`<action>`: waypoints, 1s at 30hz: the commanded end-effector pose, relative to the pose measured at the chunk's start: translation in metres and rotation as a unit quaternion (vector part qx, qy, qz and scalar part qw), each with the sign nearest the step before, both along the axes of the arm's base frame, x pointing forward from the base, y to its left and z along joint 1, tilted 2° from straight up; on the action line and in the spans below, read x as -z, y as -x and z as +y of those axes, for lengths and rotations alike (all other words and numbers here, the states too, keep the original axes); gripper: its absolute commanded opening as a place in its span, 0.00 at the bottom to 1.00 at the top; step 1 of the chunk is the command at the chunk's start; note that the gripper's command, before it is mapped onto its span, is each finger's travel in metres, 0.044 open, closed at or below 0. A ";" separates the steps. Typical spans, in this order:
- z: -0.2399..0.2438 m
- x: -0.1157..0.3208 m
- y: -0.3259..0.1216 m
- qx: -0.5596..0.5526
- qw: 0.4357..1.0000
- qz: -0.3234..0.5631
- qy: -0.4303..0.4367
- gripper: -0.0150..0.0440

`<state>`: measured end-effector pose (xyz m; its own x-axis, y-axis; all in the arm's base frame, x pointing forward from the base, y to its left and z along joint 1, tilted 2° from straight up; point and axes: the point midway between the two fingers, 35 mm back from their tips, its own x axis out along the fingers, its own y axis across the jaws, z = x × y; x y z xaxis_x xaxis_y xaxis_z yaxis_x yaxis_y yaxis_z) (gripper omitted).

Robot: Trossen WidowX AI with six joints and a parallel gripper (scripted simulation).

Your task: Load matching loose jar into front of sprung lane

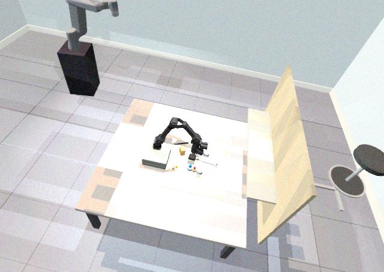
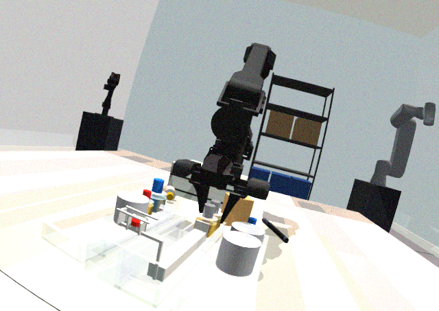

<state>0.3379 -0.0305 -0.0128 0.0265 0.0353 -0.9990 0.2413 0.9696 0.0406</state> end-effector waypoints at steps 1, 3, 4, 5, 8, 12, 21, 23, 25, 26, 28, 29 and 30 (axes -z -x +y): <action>0.000 0.000 0.001 0.001 1.000 -0.001 0.000 0.25; 0.000 0.000 0.001 0.001 1.000 -0.001 0.000 0.25; 0.000 0.000 0.001 0.001 1.000 -0.001 0.000 0.25; 0.000 0.000 0.001 0.001 1.000 -0.001 0.000 0.25; 0.000 0.000 0.001 0.001 1.000 -0.001 0.000 0.25; 0.000 0.000 0.001 0.001 1.000 -0.001 0.000 0.25; 0.000 0.000 0.001 0.001 1.000 -0.001 0.000 0.65; 0.000 0.000 0.001 0.001 1.000 -0.001 0.000 0.74; 0.000 0.000 0.001 0.001 1.000 -0.001 0.000 0.74; 0.000 -0.001 0.001 0.001 1.000 -0.001 0.000 0.74; 0.000 -0.006 0.001 0.001 1.000 -0.001 0.000 0.74; 0.000 -0.010 0.001 0.001 1.000 -0.001 0.000 0.74; 0.000 -0.014 0.001 0.001 1.000 -0.001 0.000 0.74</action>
<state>0.3349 -0.0302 -0.0084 0.0194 0.0361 -0.9992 0.2416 0.9696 0.0397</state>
